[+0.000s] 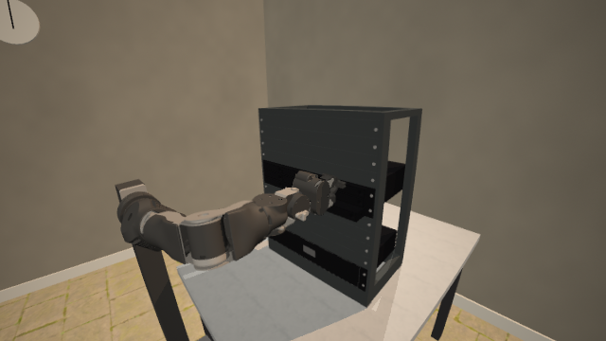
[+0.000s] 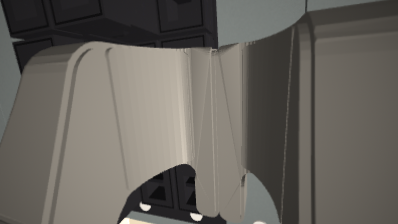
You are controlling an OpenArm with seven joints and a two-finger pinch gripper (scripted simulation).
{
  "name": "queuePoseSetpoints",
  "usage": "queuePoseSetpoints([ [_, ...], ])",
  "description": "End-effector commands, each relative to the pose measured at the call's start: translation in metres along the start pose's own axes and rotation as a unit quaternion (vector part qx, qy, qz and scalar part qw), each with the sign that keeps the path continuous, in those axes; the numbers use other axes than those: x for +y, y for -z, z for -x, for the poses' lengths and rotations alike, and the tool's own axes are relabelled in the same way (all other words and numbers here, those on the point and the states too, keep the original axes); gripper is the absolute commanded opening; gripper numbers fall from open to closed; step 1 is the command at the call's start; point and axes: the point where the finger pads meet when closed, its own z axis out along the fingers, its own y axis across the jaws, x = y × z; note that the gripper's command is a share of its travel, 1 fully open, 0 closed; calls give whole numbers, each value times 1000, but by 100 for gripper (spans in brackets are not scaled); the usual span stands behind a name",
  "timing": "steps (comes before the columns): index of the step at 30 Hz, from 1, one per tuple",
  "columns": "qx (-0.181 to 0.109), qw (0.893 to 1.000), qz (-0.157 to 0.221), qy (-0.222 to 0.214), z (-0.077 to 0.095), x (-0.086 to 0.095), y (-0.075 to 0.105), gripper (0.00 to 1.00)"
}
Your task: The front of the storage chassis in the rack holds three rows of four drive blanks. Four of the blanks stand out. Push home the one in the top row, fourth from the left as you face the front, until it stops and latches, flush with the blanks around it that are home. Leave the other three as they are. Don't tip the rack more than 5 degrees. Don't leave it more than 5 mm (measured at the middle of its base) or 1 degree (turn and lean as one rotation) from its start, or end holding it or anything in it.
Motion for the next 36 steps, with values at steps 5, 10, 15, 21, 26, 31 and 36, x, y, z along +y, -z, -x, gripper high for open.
queuePoseSetpoints([
  [5, -9, 1000, -13, 18, 3, -2, 44, 0],
  [10, -8, 1000, -14, 19, 1, -2, 70, 0],
  [15, -8, 1000, -15, 18, 1, -2, 72, 0],
  [21, -8, 1000, -14, 19, 1, -2, 79, 0],
  [26, -8, 1000, -15, 19, 2, -5, 102, 0],
  [31, -8, 1000, -15, 18, 4, -8, 125, 0],
  [36, -9, 1000, -15, 18, 6, -13, 170, 0],
])
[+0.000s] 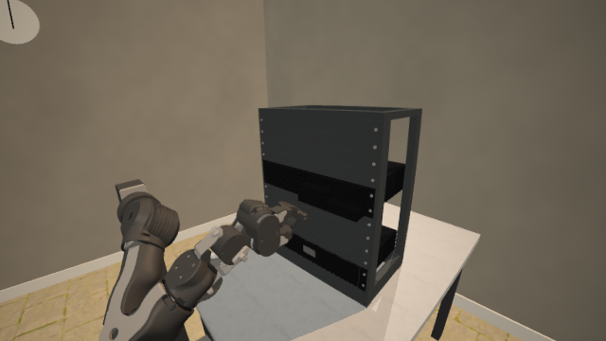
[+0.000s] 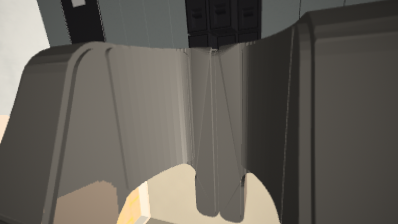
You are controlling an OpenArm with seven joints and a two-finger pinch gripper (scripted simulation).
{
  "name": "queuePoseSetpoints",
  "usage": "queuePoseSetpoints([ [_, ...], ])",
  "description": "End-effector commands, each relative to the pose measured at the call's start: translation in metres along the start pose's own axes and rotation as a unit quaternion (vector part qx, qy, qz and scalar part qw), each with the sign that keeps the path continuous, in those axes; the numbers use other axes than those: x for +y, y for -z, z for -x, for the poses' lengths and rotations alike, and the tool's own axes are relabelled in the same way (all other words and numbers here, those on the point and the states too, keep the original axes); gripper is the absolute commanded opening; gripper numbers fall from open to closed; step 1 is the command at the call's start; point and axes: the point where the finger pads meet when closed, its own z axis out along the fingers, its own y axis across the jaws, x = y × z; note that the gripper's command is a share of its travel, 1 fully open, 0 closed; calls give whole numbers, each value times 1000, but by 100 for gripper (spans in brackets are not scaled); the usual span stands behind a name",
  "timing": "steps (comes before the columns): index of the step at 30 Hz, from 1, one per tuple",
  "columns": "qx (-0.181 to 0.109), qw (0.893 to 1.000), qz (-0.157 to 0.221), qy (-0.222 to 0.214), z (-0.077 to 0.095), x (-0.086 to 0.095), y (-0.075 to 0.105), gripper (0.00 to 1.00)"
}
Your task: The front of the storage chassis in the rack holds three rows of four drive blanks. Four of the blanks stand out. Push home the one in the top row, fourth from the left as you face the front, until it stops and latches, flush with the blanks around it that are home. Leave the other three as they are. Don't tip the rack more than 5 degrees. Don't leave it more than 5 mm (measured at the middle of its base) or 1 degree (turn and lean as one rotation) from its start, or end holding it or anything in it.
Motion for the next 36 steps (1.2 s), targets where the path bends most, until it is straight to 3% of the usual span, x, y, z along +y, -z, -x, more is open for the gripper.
queuePoseSetpoints([
  [1, 23, 1000, -4, 8, -8, 0, 9, 0],
  [4, 23, 1000, -5, 8, -5, -3, 29, 0],
  [10, 23, 1000, -5, 8, -3, -6, 50, 0],
  [36, 23, 1000, -5, 7, -2, -7, 58, 0],
])
